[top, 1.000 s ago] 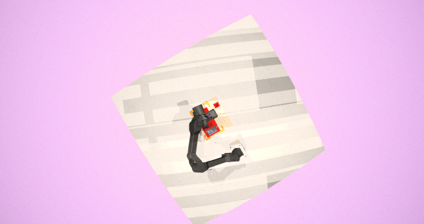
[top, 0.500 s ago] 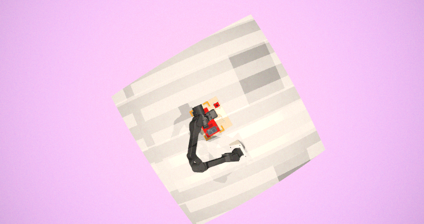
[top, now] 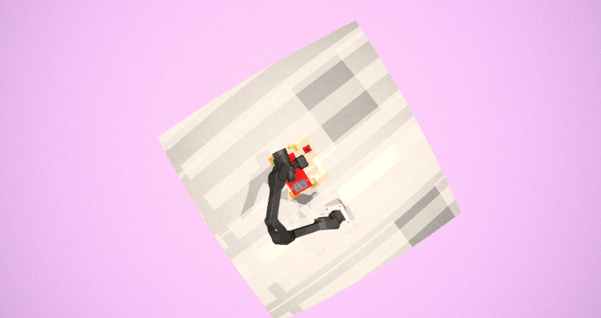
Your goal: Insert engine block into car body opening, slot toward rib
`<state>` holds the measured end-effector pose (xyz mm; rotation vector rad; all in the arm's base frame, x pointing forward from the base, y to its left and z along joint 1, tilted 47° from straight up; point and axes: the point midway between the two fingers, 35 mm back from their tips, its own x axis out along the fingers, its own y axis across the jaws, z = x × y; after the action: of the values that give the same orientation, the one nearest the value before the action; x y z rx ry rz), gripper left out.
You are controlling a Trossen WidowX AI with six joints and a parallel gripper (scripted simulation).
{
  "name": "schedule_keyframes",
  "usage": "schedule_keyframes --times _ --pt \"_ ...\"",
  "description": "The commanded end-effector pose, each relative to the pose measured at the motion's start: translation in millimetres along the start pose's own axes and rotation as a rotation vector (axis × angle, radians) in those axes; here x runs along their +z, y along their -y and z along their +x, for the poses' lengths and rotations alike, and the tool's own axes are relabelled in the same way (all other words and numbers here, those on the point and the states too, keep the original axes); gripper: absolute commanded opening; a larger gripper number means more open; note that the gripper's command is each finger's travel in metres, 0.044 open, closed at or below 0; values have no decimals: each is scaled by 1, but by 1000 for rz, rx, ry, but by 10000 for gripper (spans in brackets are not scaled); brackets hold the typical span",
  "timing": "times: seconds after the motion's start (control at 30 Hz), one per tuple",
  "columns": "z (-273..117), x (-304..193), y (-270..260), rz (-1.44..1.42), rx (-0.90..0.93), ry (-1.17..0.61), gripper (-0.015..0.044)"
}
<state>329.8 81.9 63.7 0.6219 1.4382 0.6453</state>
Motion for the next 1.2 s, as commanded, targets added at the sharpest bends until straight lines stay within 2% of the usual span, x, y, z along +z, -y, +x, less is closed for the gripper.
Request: schedule_keyframes --times 0.0,0.73,1.17 --pt "0 0 0 -1 -1 0 440" --pt "-14 -1 1 3 3 2 440" --pt "-14 -1 1 3 3 2 99"
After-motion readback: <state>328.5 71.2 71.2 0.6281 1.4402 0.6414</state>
